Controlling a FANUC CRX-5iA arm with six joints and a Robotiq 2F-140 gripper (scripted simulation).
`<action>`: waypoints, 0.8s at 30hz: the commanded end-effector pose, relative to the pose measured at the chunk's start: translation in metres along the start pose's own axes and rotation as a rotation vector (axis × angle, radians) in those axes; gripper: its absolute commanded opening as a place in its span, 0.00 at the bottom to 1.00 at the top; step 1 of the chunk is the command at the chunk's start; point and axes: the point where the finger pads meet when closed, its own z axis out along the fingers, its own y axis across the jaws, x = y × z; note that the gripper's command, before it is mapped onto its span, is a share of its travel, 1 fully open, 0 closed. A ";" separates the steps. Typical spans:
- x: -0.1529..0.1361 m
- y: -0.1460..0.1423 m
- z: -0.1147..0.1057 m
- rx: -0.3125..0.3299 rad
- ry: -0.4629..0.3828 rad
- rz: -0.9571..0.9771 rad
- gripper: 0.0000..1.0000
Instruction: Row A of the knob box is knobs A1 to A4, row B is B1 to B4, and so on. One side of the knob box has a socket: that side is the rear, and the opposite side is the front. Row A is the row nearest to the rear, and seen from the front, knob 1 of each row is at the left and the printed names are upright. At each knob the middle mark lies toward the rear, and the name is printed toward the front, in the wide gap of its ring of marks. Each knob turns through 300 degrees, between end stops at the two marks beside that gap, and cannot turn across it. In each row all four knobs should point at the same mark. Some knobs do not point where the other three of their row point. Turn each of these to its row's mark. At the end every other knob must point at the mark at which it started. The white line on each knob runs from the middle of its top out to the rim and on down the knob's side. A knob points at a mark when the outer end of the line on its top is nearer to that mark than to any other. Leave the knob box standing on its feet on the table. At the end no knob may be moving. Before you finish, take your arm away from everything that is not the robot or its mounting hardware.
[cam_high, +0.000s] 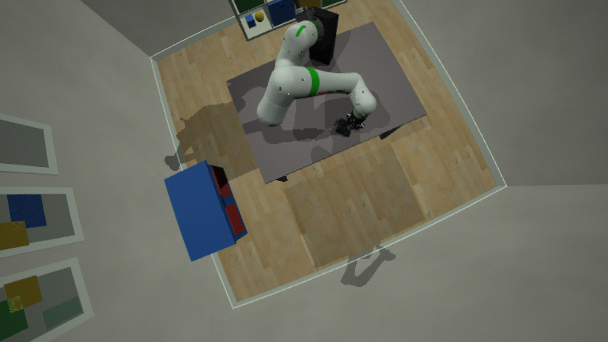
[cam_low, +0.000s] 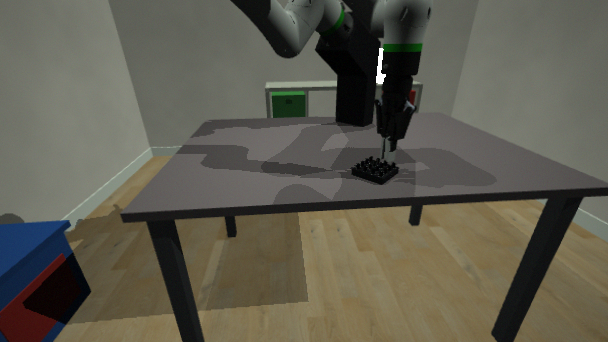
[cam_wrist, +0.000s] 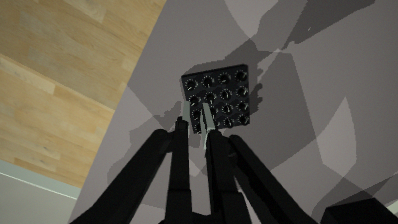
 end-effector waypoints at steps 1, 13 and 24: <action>0.000 0.000 0.000 0.000 0.000 -0.003 0.12; 0.008 0.007 -0.004 0.000 0.000 -0.349 0.12; 0.016 0.015 -0.008 0.000 0.000 -0.699 0.12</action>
